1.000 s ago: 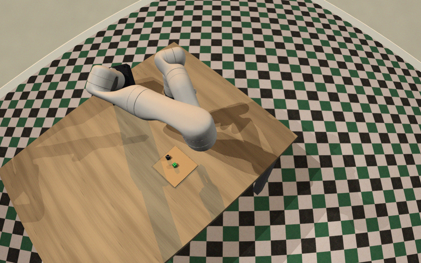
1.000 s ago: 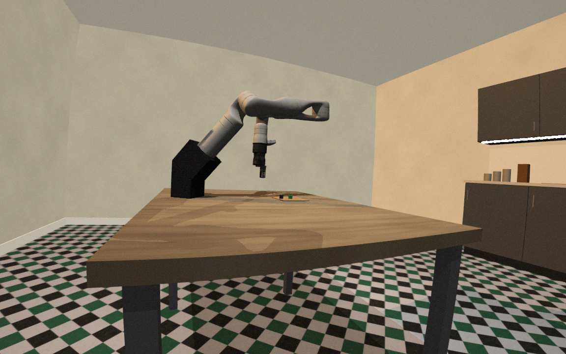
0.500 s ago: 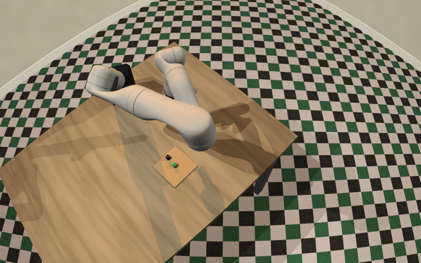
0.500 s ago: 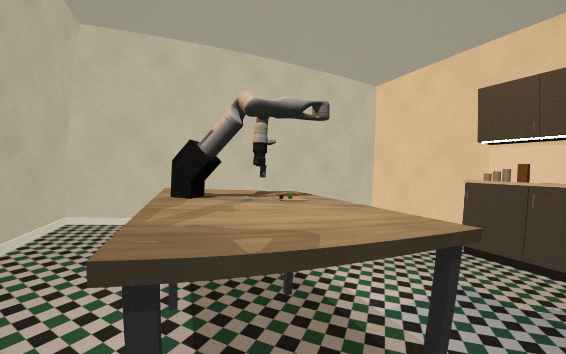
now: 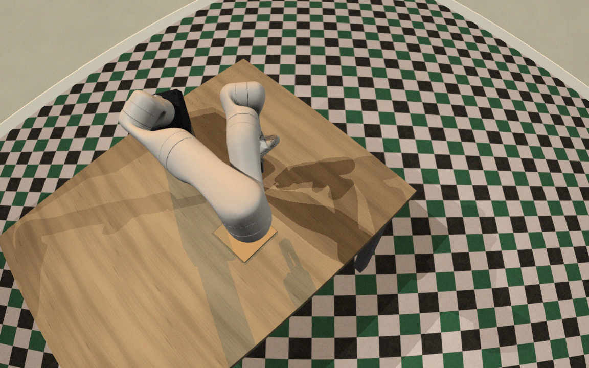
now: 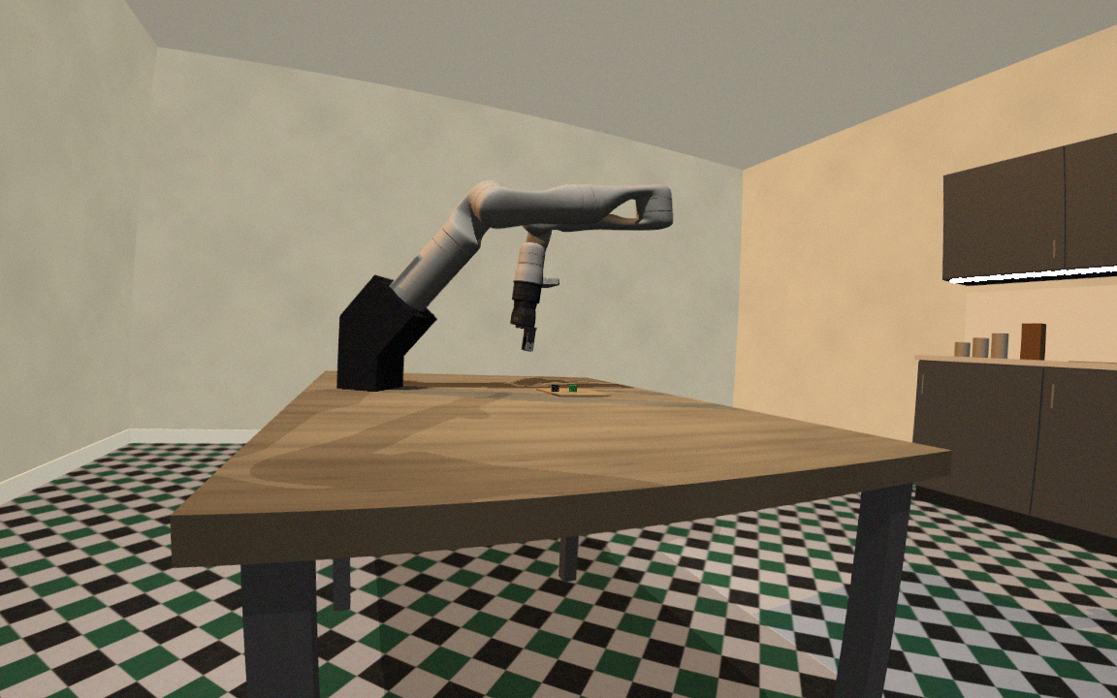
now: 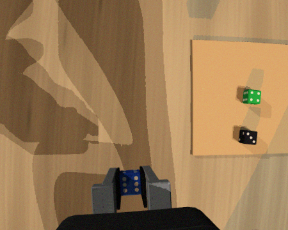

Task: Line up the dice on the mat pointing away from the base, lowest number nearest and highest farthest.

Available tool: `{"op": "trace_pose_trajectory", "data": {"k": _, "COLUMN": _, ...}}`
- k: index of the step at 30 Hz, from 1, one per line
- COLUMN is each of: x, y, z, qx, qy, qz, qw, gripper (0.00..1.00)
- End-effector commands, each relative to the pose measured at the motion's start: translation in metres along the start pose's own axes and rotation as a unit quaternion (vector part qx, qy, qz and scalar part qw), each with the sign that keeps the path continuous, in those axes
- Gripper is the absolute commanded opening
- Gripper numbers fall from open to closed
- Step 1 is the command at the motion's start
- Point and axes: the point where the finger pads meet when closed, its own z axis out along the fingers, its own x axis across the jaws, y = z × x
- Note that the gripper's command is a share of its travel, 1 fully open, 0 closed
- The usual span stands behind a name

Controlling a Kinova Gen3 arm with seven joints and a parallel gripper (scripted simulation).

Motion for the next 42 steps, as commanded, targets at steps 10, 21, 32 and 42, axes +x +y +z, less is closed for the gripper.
{"op": "trace_pose_trajectory", "data": {"k": 10, "x": 0.076, "y": -0.062, "z": -0.004, "qx": 0.010, "qy": 0.007, "qz": 0.071, "qw": 0.997, "gripper": 0.34}}
{"op": "trace_pose_trajectory", "data": {"k": 21, "x": 0.136, "y": -0.103, "z": -0.018, "qx": 0.036, "qy": 0.017, "qz": 0.080, "qw": 0.996, "gripper": 0.34}}
{"op": "trace_pose_trajectory", "data": {"k": 32, "x": 0.148, "y": -0.110, "z": -0.021, "qx": 0.042, "qy": 0.022, "qz": 0.080, "qw": 0.996, "gripper": 0.34}}
{"op": "trace_pose_trajectory", "data": {"k": 42, "x": 0.148, "y": -0.110, "z": -0.021, "qx": 0.042, "qy": 0.022, "qz": 0.080, "qw": 0.996, "gripper": 0.34}}
